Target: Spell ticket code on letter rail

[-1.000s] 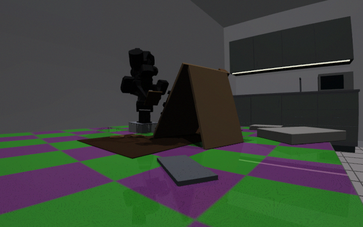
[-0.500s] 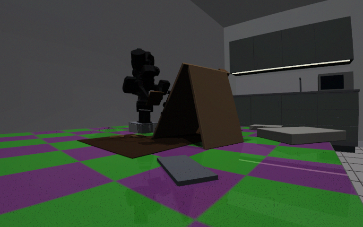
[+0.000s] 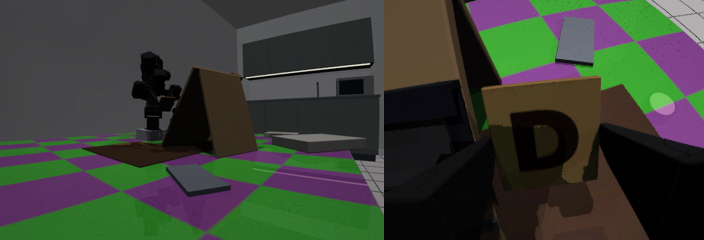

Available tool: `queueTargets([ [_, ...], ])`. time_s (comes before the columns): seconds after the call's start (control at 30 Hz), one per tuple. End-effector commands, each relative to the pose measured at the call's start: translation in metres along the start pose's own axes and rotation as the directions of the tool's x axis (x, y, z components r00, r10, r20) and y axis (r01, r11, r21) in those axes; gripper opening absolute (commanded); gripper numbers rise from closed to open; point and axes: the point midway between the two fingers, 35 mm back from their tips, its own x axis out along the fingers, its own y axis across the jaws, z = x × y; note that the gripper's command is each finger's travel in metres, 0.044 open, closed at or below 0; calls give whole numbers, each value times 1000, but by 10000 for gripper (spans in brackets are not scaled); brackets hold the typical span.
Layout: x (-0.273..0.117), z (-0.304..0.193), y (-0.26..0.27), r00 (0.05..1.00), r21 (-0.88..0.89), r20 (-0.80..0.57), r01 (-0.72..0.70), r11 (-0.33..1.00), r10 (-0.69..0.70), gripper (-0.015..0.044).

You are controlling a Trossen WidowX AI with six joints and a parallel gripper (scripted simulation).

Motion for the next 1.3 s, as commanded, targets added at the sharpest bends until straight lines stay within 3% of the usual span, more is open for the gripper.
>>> queueTargets([
  [0.0,0,-1,3,1000,3,-1,2,1000,-2,0],
  [1.27,0,-1,22,1000,4,-1,1,1000,-1,0],
])
